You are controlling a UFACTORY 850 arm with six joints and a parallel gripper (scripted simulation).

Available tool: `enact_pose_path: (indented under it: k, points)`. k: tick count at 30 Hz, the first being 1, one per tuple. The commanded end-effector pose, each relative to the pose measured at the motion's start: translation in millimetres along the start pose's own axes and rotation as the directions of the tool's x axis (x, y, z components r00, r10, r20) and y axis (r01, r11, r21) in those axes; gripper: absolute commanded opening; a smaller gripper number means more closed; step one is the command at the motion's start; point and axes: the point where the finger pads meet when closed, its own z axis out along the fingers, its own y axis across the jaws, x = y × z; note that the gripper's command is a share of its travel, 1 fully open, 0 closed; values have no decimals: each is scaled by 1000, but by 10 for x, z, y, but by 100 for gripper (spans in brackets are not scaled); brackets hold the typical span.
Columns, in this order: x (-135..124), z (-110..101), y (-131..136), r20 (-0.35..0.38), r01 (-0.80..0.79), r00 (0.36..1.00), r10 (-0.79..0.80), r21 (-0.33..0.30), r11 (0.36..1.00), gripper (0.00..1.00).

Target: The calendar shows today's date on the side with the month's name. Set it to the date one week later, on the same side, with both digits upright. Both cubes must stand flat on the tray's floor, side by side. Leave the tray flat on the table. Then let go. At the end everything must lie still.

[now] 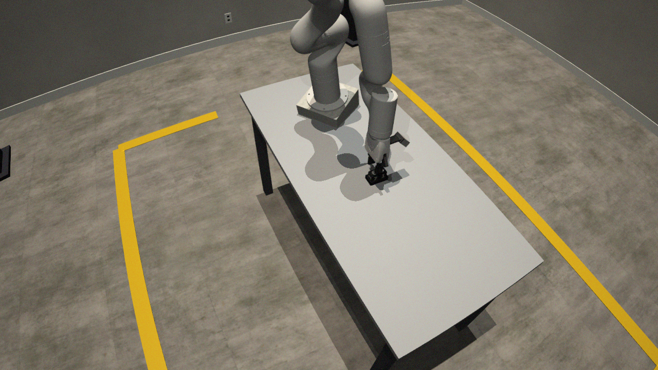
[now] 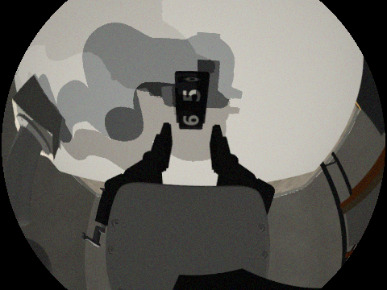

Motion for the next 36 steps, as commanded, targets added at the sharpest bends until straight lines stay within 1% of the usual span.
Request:
enact_pose_path:
  k: [1,3,8,12,13,36]
  points:
    - [-3,-278,13,-1,2,1000,-2,26,1000,49]
    - [-3,-278,13,-1,2,1000,-2,26,1000,49]
    - [-3,-406,17,-1,2,1000,-2,26,1000,49]
    - [-3,-423,17,-1,2,1000,-2,26,1000,49]
    - [-3,-423,17,-1,2,1000,-2,26,1000,100]
    - [-3,-428,17,-1,2,1000,-2,26,1000,100]
